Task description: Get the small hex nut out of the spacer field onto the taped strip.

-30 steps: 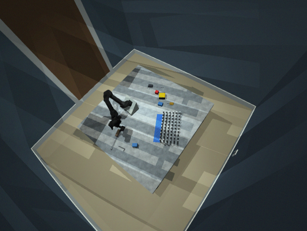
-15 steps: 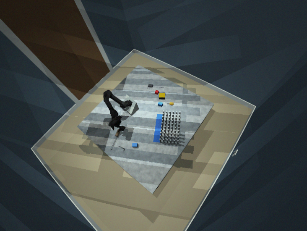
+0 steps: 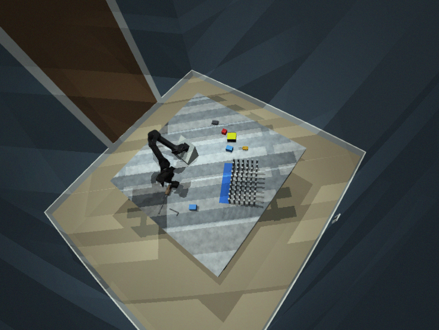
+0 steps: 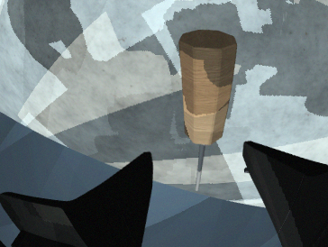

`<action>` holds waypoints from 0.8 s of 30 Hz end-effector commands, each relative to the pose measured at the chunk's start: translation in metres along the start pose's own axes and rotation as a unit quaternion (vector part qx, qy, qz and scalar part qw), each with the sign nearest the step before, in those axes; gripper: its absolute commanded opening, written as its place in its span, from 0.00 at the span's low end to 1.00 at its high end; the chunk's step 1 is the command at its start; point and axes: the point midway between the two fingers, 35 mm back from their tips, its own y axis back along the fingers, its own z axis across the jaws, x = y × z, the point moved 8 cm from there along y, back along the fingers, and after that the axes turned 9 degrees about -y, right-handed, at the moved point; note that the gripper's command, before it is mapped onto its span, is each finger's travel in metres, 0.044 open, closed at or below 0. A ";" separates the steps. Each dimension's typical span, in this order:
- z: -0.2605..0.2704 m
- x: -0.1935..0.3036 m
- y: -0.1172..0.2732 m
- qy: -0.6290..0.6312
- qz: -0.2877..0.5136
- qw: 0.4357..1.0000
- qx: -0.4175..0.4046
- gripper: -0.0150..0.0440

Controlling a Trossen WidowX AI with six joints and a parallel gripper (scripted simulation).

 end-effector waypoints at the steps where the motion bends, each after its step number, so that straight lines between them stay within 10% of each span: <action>1: -0.003 -0.005 -0.006 0.005 -0.002 1.000 0.002 0.73; 24: -0.009 -0.024 -0.037 0.006 -0.001 1.000 0.001 0.73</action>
